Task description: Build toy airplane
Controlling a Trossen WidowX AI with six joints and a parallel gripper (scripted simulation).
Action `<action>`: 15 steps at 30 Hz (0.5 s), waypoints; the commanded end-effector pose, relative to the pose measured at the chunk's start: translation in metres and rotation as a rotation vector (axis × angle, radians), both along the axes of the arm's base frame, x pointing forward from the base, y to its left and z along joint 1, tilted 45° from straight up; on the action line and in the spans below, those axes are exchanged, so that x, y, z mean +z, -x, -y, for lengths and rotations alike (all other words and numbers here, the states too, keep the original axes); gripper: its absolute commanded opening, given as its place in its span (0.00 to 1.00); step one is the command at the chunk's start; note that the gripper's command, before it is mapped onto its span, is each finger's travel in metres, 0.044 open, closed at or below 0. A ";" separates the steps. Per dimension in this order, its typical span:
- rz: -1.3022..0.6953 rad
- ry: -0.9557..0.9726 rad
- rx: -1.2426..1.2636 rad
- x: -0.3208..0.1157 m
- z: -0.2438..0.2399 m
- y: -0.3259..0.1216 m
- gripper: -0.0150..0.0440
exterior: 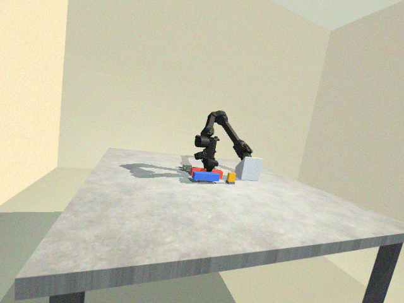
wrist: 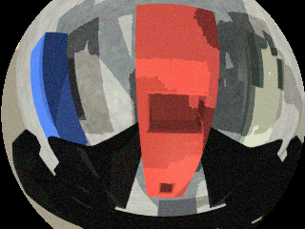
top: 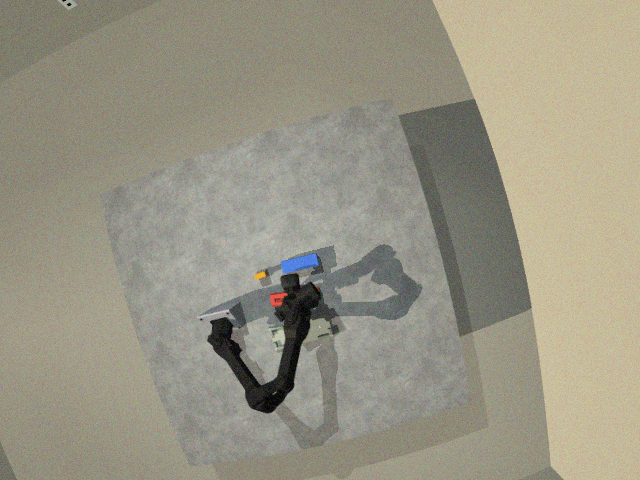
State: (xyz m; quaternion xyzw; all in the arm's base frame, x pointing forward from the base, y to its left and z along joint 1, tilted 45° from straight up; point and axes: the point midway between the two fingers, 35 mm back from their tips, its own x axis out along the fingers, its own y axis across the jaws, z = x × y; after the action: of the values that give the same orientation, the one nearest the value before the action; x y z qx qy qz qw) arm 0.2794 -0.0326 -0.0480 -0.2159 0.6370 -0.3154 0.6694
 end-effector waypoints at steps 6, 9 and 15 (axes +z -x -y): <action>-0.002 0.000 0.004 0.006 -0.007 -0.002 0.25; -0.001 -0.003 0.004 0.011 -0.014 -0.004 0.25; -0.001 -0.006 0.005 0.023 -0.027 -0.006 0.25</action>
State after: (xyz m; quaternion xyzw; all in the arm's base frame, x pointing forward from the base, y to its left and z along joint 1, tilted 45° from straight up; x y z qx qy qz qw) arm 0.2803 -0.0161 -0.0339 -0.2206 0.6417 -0.3142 0.6640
